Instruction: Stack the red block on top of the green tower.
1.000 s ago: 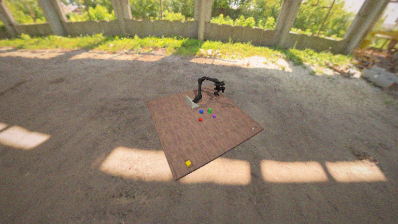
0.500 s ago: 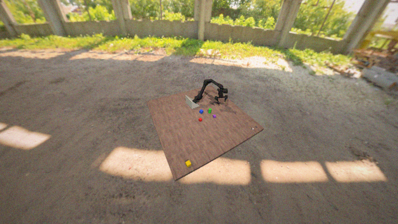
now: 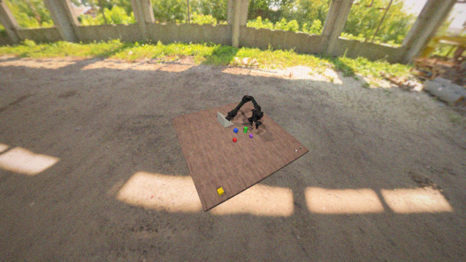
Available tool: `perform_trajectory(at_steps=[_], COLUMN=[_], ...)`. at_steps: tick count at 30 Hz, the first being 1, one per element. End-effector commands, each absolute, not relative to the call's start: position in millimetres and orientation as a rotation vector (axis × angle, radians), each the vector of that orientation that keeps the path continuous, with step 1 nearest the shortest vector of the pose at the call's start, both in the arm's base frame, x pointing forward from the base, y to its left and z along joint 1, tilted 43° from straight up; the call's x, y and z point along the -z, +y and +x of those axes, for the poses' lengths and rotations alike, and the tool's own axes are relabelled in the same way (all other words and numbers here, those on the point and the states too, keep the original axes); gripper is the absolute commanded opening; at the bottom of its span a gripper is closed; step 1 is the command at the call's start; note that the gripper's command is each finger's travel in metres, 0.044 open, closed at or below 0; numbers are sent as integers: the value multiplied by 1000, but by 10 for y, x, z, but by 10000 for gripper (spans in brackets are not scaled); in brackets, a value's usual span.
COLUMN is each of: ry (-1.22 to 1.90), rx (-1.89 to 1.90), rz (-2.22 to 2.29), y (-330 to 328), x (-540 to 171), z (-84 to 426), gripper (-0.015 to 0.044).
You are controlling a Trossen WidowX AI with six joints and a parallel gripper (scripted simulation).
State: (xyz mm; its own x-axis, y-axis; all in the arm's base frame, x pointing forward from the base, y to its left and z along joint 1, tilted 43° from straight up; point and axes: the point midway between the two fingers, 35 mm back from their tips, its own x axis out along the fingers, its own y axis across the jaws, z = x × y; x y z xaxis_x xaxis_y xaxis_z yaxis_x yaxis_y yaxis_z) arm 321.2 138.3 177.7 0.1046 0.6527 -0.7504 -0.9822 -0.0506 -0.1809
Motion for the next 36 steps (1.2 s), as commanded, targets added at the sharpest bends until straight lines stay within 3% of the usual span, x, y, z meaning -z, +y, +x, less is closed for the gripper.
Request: perform_trajectory(at_steps=[1,13,24,36], ry=[700,1156,1490,1528], rx=[-1354,-1120,-865,-829], rz=[-671,-188,270,332], y=[1123,430,-153,-144], x=[-1464,-635,93,275], z=[3350,3535,3397,3318], gripper=[440,440,440,440])
